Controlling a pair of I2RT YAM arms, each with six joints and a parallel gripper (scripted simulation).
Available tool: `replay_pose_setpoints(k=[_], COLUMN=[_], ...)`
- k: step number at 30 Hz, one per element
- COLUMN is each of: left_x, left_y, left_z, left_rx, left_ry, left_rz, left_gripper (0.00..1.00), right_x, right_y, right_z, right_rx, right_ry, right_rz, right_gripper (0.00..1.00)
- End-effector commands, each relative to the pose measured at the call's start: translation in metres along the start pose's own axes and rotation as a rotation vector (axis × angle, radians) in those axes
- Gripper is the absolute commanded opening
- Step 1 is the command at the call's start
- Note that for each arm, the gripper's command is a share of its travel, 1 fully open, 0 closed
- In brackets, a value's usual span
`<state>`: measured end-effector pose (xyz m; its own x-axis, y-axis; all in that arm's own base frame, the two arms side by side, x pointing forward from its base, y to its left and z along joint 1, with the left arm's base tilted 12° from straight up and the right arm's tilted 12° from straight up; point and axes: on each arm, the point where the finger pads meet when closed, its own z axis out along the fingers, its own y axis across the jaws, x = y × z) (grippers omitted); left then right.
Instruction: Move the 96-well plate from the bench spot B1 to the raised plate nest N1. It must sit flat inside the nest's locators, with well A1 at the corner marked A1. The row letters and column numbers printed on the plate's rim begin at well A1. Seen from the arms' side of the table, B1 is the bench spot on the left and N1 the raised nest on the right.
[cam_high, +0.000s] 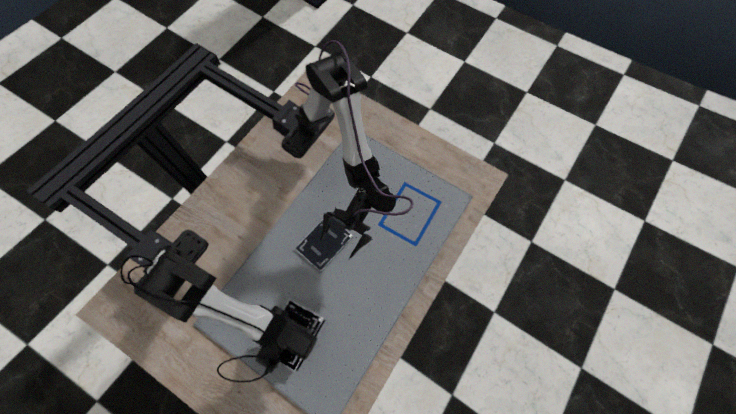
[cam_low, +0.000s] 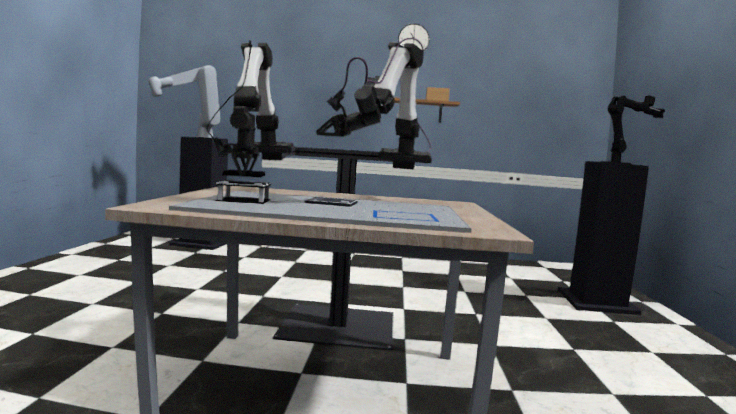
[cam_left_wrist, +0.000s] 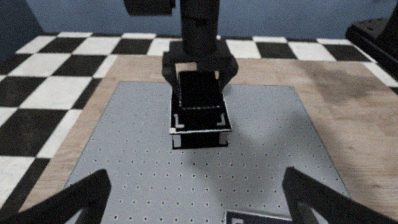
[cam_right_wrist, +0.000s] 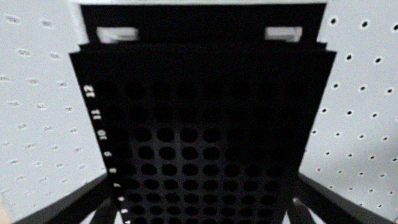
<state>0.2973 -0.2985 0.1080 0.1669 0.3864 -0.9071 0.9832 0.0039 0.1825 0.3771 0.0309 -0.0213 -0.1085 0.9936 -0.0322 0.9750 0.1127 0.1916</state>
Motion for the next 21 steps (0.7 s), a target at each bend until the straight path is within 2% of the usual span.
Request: replay_pose_setpoints(k=[1,10,14,21], left_x=[-0.007,-0.007,-0.007,-0.007], left_y=[0.004,0.004,0.004,0.004], left_z=[0.004,0.004,0.004,0.004], left_rx=[0.005,0.005,0.005,0.005], left_ry=[-0.018,-0.018,-0.018,-0.018], left_rz=[0.017,0.017,0.017,0.017], left_gripper=[1.0,1.0,1.0,1.0], right_x=[0.005,0.001,0.001,0.0], right_y=[0.013,0.013,0.021,0.016], right_z=[-0.008,-0.006,-0.015,0.004], right_rx=[-0.045,-0.015,-0.078,-0.068], right_ry=[0.01,-0.002,0.005,0.009], right_rz=[0.001,0.001,0.007,0.014], right_gripper=[0.82,0.82,0.82,0.82])
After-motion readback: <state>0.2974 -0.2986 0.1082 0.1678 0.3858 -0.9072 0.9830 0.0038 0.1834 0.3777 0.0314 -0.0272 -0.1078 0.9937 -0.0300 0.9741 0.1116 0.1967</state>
